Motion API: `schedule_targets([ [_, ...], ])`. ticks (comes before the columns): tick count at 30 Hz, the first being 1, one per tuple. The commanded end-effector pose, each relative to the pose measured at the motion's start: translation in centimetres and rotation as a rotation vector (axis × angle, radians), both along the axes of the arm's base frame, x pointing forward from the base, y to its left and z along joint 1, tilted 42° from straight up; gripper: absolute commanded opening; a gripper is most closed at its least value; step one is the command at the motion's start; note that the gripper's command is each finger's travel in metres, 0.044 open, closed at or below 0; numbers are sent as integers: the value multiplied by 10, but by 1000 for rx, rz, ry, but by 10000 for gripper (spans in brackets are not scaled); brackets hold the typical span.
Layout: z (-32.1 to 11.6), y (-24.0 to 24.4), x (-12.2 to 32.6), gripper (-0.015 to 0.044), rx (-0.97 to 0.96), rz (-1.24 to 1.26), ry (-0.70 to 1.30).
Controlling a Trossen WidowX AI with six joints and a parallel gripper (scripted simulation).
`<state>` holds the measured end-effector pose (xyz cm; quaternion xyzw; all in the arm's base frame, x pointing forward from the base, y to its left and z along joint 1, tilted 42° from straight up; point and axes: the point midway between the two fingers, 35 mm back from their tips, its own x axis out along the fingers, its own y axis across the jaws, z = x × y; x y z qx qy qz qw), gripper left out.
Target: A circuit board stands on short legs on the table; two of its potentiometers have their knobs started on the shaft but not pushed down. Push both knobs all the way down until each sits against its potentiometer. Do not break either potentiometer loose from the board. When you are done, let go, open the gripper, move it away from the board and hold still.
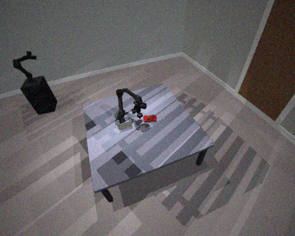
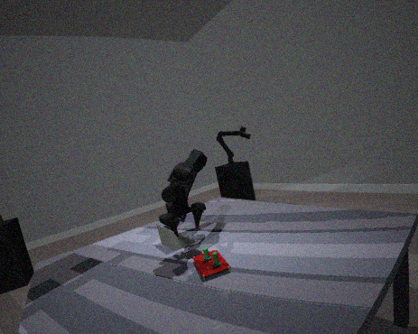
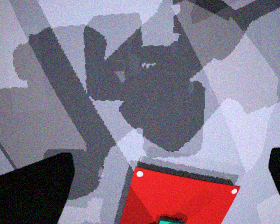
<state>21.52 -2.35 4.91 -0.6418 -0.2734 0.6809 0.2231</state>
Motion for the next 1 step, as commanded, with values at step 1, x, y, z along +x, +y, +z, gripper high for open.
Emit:
schedule_targets([
  [1, -1, 0, -1, 440, -3, 5, -1],
])
